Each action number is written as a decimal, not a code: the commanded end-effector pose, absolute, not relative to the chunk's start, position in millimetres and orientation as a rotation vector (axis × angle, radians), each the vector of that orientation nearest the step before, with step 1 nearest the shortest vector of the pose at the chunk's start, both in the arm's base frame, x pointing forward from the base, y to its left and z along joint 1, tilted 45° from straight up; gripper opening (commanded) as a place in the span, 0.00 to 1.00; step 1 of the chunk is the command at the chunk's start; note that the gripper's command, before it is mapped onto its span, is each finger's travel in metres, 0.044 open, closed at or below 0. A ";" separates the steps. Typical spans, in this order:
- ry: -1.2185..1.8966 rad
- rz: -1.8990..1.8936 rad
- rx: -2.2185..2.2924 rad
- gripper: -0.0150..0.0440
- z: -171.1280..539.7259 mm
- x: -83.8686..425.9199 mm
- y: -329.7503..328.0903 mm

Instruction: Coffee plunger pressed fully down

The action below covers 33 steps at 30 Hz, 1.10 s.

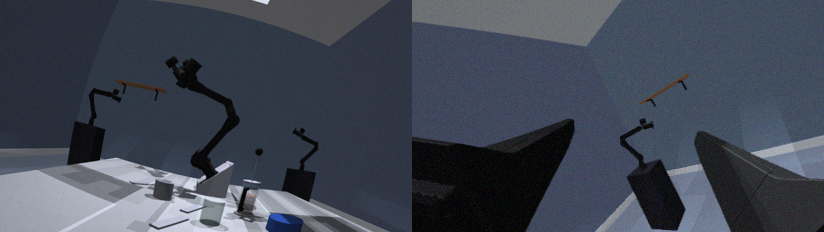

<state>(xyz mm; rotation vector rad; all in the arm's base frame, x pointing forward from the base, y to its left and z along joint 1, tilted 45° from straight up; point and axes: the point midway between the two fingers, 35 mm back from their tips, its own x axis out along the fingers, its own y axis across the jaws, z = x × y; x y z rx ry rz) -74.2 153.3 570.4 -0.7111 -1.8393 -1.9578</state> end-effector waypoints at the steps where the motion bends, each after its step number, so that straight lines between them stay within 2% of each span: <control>1: -1.753 -1.930 -0.605 1.00 577.2 -87.7 123.0; 12: -1.407 -1.831 -0.341 1.00 581.2 -102.6 18.1; 23: -1.271 -1.695 -0.172 1.00 580.8 -87.0 -50.9; 33: -0.942 -1.548 0.040 1.00 555.4 -22.2 -151.3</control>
